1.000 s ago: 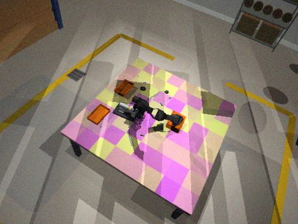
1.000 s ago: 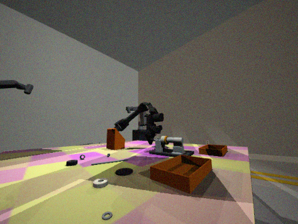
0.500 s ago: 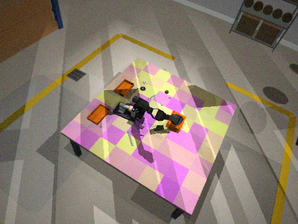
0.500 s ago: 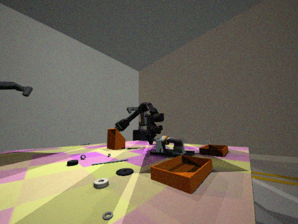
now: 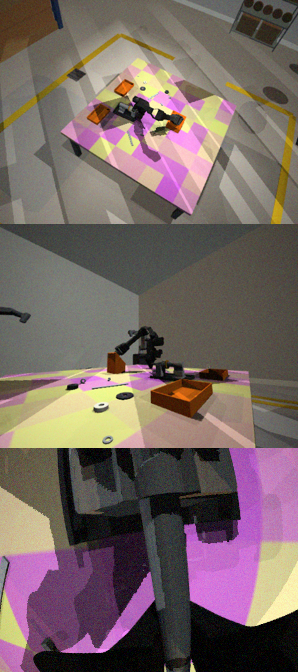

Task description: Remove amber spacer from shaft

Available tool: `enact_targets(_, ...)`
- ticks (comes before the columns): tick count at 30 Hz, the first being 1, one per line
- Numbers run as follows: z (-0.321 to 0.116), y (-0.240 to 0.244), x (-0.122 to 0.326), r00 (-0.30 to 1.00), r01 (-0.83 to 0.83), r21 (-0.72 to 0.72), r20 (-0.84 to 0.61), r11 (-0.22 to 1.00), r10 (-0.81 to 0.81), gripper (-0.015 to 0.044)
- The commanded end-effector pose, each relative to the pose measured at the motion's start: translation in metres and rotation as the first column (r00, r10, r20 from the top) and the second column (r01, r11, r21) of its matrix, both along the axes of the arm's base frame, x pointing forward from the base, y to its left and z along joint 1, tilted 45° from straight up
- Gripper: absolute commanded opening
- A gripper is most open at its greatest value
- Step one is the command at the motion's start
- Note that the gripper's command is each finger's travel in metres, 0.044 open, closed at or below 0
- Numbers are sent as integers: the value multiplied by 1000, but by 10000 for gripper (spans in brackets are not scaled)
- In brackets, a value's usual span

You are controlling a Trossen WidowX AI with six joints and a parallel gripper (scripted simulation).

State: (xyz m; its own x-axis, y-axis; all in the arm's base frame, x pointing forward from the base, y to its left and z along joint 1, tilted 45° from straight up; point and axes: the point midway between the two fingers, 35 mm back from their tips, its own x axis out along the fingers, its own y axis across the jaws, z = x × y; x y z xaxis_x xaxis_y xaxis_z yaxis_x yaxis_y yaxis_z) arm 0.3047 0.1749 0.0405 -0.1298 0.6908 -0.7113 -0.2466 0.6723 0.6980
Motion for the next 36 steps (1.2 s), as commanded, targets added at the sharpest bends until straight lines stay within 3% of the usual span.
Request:
enact_targets(1,0,0,-1,1000,-2,1,1,1000,2,0)
enact_targets(36,0,-1,-4,1000,-2,1,1,1000,2,0)
